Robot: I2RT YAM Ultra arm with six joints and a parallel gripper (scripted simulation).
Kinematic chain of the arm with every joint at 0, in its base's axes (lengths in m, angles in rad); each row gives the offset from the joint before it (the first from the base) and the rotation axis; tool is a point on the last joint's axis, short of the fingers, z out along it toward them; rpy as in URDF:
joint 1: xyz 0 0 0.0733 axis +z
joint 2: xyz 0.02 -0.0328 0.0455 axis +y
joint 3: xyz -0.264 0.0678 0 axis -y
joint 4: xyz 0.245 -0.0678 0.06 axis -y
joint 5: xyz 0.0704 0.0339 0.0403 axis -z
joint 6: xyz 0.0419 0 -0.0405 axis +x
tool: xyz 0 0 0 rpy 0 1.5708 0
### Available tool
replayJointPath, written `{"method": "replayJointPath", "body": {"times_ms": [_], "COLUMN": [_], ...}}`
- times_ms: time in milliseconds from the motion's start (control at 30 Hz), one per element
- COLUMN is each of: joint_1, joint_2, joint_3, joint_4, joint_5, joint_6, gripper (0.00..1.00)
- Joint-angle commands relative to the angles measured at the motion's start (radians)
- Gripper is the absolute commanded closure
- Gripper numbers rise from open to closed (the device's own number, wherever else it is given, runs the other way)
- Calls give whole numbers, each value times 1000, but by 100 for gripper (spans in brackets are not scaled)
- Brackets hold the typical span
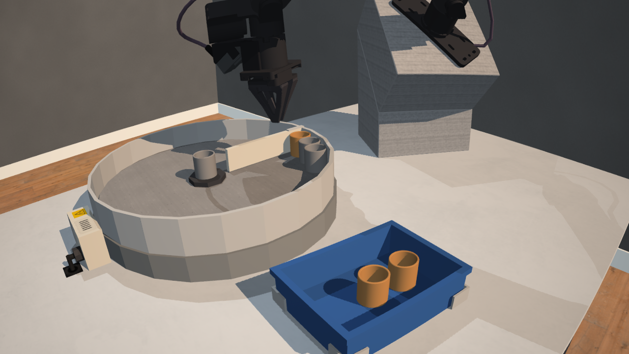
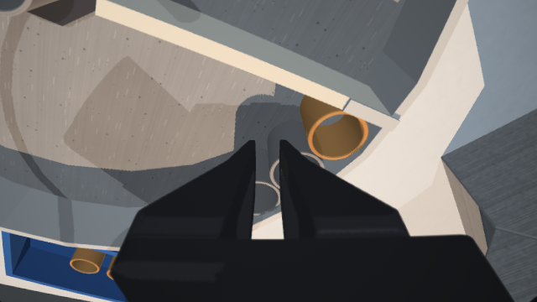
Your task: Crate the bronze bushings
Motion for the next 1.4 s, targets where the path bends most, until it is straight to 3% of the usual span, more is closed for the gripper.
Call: {"method": "replayJointPath", "body": {"times_ms": [0, 233, 433, 1367], "joint_1": [-32, -50, -58, -58], "joint_2": [-47, -80, -95, -100], "joint_3": [-56, -179, -232, -244], "joint_4": [89, 162, 198, 211], "joint_5": [-5, -5, -5, -4], "joint_6": [82, 178, 220, 230], "gripper": [87, 87, 87, 87]}}
